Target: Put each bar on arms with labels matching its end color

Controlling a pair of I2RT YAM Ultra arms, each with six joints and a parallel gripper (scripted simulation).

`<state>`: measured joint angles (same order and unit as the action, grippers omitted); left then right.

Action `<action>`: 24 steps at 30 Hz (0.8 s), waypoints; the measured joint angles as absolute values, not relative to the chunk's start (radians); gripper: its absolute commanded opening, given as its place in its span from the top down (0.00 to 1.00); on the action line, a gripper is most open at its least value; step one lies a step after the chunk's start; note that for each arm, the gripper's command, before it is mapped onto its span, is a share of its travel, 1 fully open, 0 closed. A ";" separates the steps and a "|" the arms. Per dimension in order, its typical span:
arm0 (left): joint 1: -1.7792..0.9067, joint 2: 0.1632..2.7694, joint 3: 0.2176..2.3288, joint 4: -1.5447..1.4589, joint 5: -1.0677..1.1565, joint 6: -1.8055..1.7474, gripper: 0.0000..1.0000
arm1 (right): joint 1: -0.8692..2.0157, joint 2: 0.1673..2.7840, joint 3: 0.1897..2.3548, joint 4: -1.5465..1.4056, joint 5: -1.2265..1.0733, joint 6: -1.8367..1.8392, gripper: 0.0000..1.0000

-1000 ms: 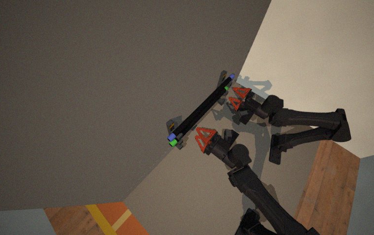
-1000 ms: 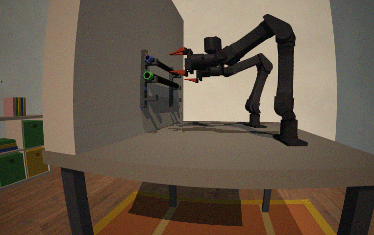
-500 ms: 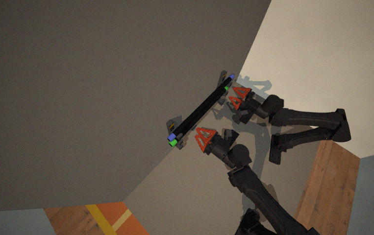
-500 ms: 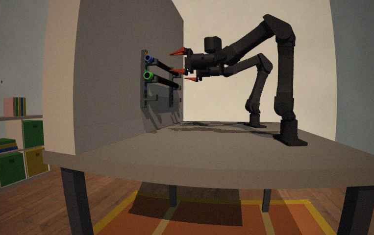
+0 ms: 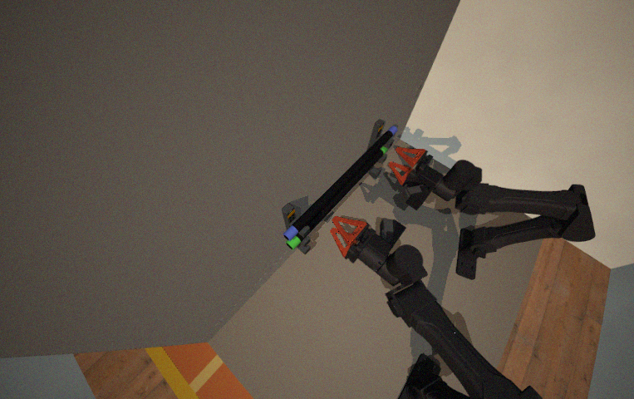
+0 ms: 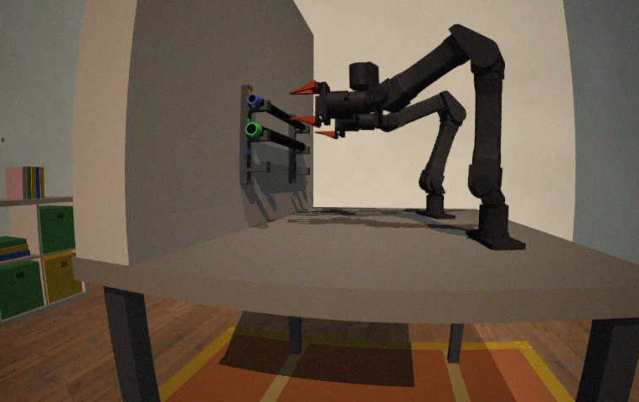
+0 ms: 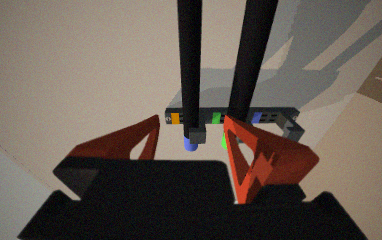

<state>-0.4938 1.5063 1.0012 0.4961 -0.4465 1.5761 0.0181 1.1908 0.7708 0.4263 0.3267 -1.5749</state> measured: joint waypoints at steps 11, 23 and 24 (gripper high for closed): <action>-0.490 1.557 1.015 0.502 -0.442 1.576 0.30 | 0.002 1.242 0.771 0.445 0.313 -1.575 0.30; -0.474 1.592 1.062 0.503 -0.429 1.576 0.30 | -0.011 1.287 0.788 0.459 0.299 -1.575 0.30; -0.472 1.597 1.066 0.503 -0.428 1.576 0.30 | -0.012 1.291 0.792 0.461 0.298 -1.575 0.30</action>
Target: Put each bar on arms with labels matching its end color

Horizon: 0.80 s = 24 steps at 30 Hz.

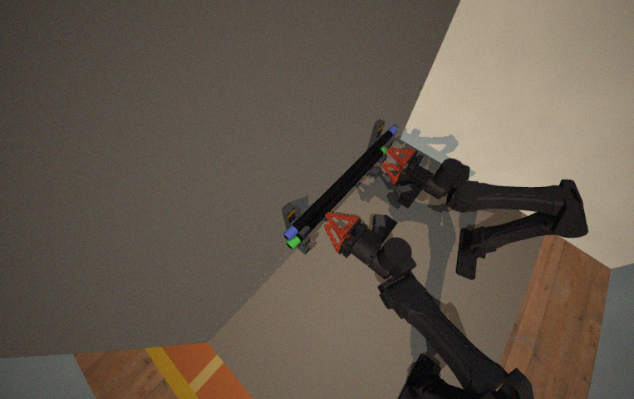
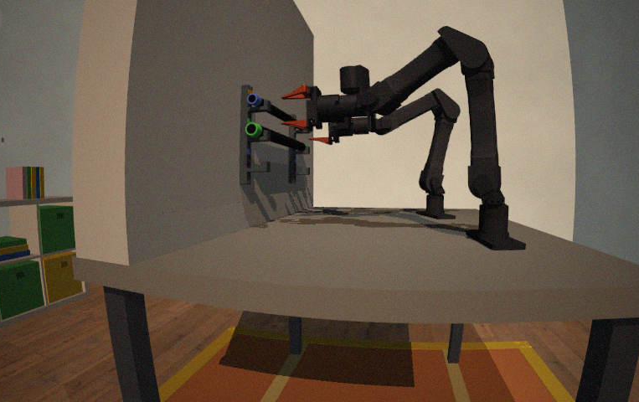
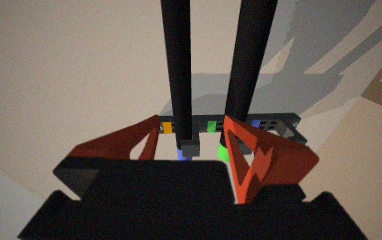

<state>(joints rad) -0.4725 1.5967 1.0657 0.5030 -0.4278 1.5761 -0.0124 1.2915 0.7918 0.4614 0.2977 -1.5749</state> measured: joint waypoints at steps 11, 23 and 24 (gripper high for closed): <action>-0.461 1.633 1.103 0.503 -0.415 1.576 0.30 | -0.023 1.333 0.824 0.475 0.286 -1.575 0.30; -0.446 1.680 1.153 0.503 -0.401 1.576 0.30 | -0.036 1.386 0.864 0.487 0.274 -1.575 0.30; -0.445 1.682 1.155 0.503 -0.400 1.576 0.30 | -0.037 1.388 0.865 0.488 0.273 -1.575 0.30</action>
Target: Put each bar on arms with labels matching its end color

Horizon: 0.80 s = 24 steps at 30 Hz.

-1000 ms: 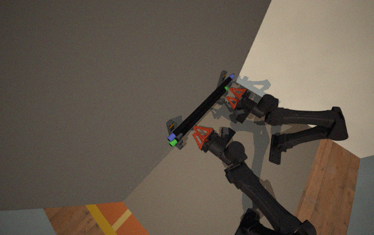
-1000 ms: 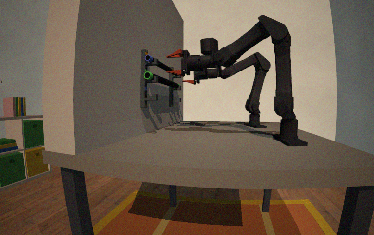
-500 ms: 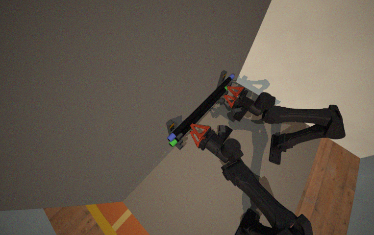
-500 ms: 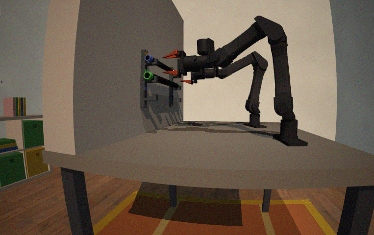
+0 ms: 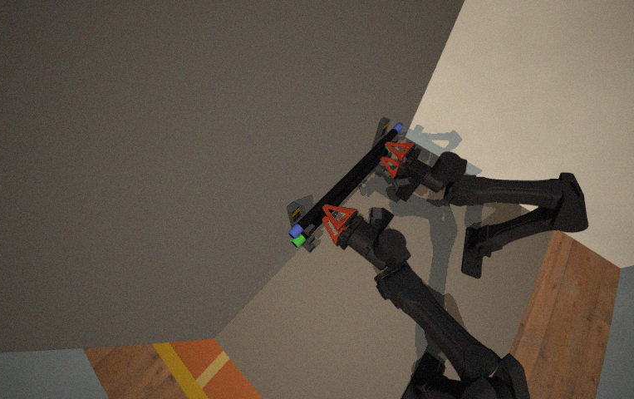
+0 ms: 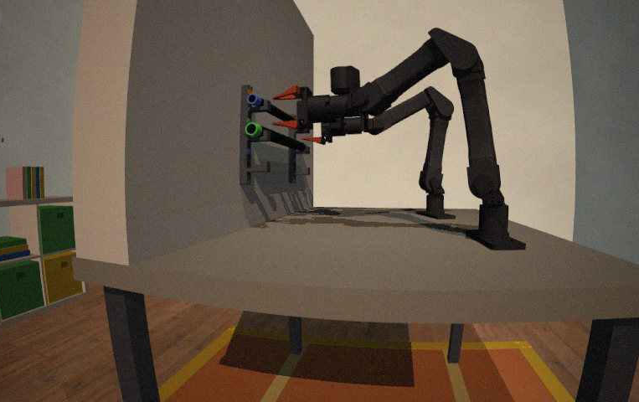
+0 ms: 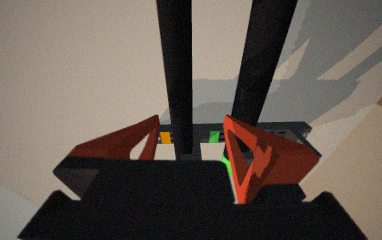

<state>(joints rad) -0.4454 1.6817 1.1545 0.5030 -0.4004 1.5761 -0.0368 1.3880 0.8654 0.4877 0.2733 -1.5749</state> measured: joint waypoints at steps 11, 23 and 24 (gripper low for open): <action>-0.434 1.721 1.202 0.503 -0.389 1.576 0.30 | -0.047 1.433 0.904 0.496 0.263 -1.575 0.30; -0.428 1.742 1.225 0.503 -0.381 1.576 0.42 | -0.052 1.456 0.923 0.500 0.257 -1.575 0.42; -0.428 1.742 1.225 0.503 -0.381 1.576 0.44 | -0.052 1.456 0.923 0.500 0.256 -1.575 0.44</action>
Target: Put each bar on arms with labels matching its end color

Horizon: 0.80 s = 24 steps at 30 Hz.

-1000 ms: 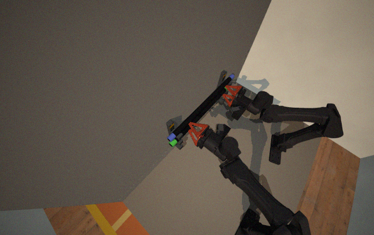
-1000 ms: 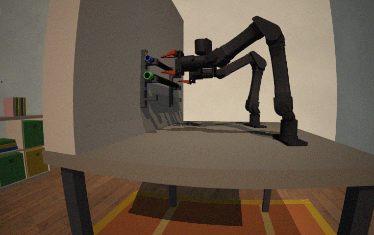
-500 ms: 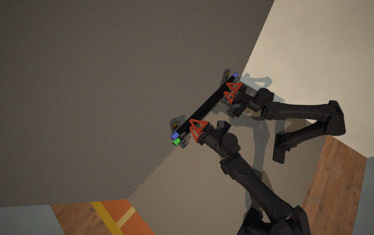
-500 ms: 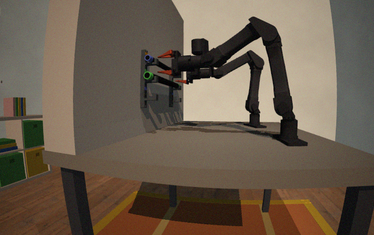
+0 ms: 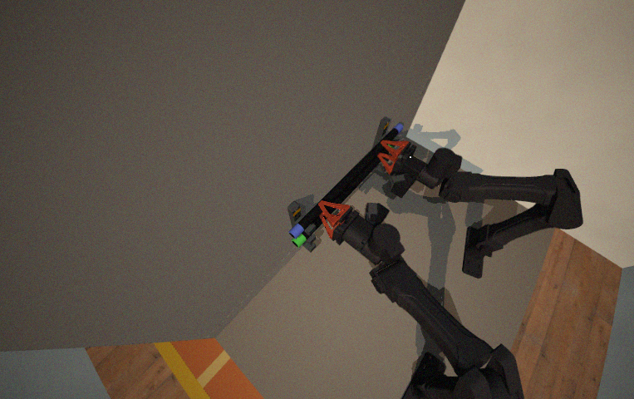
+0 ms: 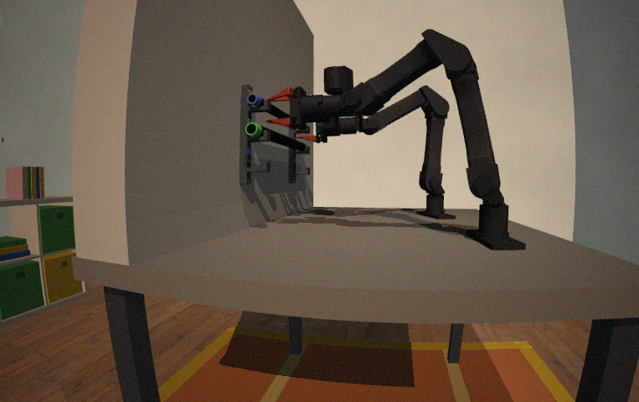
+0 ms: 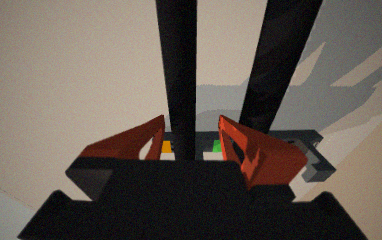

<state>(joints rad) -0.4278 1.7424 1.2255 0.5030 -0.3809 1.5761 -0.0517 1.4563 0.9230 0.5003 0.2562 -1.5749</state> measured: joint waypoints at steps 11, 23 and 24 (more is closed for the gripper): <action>-0.428 1.742 1.225 0.503 -0.381 1.576 0.58 | -0.052 1.456 0.928 0.516 0.256 -1.575 0.57; -0.428 1.742 1.235 0.517 -0.380 1.576 0.76 | -0.052 1.456 0.932 0.543 0.255 -1.575 0.76; -0.428 1.742 1.235 0.519 -0.380 1.576 0.76 | -0.052 1.456 0.932 0.543 0.255 -1.575 0.76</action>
